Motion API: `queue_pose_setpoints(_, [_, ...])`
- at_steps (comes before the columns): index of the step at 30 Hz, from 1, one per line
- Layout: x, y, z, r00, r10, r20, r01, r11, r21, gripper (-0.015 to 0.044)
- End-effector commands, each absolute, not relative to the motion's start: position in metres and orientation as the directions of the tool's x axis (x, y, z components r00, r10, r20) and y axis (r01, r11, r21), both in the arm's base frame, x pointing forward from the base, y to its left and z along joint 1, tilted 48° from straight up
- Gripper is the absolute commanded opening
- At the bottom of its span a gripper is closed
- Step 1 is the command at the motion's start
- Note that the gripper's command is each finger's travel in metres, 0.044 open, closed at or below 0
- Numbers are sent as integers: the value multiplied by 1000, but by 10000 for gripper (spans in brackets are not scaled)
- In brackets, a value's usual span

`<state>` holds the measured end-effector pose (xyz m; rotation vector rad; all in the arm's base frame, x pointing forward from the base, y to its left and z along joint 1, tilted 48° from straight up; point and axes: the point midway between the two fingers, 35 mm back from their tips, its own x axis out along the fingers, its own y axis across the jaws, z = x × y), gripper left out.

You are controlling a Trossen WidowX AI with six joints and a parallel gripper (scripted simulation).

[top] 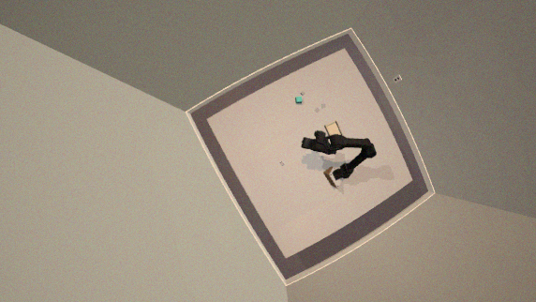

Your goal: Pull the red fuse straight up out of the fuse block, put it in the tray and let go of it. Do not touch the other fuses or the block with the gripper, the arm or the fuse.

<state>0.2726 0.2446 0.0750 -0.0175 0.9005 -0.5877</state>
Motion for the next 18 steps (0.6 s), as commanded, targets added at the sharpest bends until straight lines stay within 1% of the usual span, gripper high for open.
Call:
queue_pose_setpoints(1, [289, 193, 47, 375, -594, -712, 649, 717, -256, 74])
queue_pose_setpoints(5, [297, 128, 14, 224, -694, -684, 818, 516, -255, 74])
queue_pose_setpoints(7, [297, 108, 4, 171, -719, -673, 860, 442, -253, 74])
queue_pose_setpoints(18, [298, 102, -1, 165, -722, -672, 865, 433, -253, 74])
